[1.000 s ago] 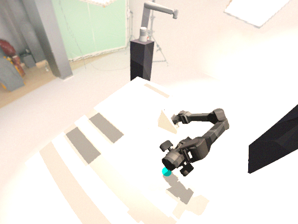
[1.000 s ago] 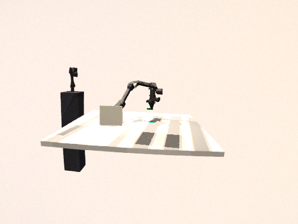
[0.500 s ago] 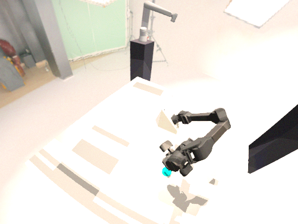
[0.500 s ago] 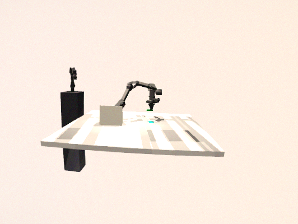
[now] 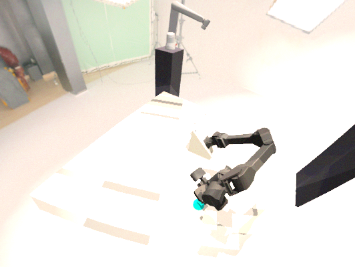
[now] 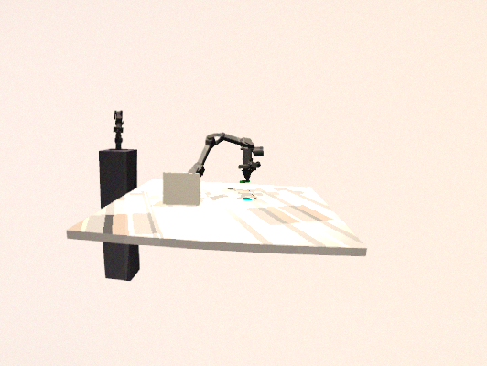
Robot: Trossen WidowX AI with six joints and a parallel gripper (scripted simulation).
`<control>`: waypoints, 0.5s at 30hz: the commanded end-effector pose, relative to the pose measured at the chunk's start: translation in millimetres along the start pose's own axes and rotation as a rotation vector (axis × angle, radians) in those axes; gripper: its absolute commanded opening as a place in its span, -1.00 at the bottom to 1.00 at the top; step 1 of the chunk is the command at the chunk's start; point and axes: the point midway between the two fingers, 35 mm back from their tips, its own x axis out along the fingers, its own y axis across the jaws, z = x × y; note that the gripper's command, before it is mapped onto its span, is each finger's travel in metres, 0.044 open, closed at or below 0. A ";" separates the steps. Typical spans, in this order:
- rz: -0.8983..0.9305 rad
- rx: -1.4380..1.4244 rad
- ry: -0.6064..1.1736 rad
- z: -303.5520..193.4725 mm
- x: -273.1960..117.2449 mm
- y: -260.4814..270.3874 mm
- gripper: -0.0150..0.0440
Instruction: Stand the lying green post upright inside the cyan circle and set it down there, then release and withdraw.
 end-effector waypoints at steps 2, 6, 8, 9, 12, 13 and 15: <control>-0.025 -0.001 -0.030 -0.3 1.0 -1.3 -0.42; -0.042 -0.005 -0.049 -0.3 3.0 -1.8 -0.42; -0.050 -0.007 -0.059 -0.2 4.0 -2.1 -0.42; -0.054 -0.008 -0.064 -0.2 4.4 -2.2 -0.42; -0.065 -0.011 -0.079 -0.1 5.8 -2.6 -0.42; -0.069 -0.012 -0.084 0.0 6.2 -2.7 -0.42; -0.077 -0.014 -0.094 0.1 7.1 -2.9 -0.42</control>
